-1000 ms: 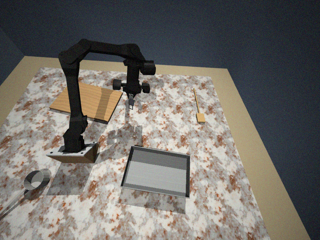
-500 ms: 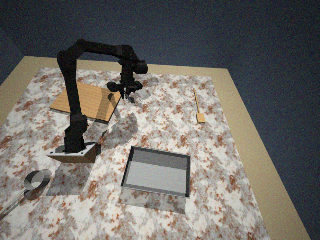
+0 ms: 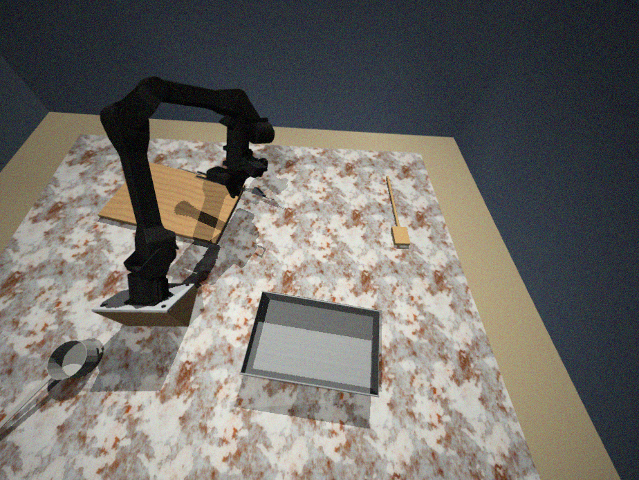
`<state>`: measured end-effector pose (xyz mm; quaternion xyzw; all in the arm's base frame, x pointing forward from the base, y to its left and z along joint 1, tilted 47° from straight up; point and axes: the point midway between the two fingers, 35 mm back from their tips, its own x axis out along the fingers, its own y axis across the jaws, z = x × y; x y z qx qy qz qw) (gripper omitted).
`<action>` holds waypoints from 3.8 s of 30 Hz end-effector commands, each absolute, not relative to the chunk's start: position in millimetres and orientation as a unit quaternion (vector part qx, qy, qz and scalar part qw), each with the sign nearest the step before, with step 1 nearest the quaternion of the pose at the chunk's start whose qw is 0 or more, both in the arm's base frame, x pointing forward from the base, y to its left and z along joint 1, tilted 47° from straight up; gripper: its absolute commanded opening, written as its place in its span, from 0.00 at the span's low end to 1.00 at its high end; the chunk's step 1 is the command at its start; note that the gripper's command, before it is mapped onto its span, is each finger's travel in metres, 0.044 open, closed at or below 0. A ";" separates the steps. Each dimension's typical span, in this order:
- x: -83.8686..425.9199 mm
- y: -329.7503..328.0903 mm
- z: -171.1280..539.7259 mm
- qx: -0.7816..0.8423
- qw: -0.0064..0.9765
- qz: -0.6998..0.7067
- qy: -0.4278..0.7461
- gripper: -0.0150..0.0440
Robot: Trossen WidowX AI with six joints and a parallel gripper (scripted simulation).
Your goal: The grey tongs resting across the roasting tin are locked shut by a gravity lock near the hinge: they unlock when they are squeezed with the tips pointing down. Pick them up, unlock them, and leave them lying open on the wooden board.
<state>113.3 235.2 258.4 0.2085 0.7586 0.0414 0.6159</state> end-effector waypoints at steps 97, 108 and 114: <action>-131.8 175.7 330.3 -0.664 0.198 0.631 -0.348 0.00; -138.9 168.0 335.7 -0.661 0.161 0.608 -0.409 0.00; -135.7 168.2 331.4 -0.664 0.142 0.616 -0.400 0.00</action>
